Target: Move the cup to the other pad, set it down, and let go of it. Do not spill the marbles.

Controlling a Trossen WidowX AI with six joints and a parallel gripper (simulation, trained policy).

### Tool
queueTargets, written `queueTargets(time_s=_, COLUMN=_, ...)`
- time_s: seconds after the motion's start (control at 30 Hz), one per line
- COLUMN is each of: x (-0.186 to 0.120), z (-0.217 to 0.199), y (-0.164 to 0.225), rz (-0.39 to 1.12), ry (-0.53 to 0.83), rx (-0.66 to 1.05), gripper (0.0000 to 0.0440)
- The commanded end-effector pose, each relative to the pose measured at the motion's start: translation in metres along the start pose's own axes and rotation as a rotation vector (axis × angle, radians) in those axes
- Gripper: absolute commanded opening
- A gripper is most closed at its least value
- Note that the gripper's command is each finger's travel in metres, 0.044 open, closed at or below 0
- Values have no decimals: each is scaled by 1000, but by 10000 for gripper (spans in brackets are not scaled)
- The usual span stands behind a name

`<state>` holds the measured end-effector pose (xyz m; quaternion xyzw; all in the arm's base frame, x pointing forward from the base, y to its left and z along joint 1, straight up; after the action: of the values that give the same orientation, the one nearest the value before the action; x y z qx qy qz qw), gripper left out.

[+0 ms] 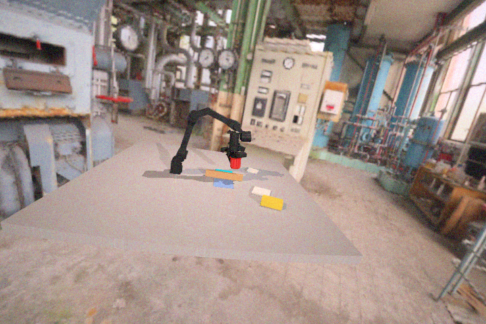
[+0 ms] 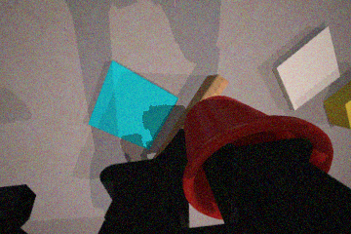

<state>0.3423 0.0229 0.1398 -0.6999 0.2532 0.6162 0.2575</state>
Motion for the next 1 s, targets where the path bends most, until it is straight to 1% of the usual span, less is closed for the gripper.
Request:
queueTargets(time_s=0.0, x=-3, z=8, y=-16, rz=-31, ry=13, rx=-17, gripper=0)
queueTargets(time_s=0.53, x=7, z=54, y=-55, rz=-70, ry=15, rx=-79, gripper=0)
queueTargets(time_s=0.97, x=37, z=82, y=-52, rz=-51, ry=11, rx=-76, gripper=0)
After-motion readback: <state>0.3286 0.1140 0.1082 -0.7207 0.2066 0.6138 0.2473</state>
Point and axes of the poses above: the point midway between the two fingers, 35 mm back from their tips, its own x axis out along the fingers, its own z axis across the jaws, y = z × x, the point moved 1 cm from there along -x, back along the fingers, and after that the axes turned 8 degrees about -x, right-handed, at the moved point
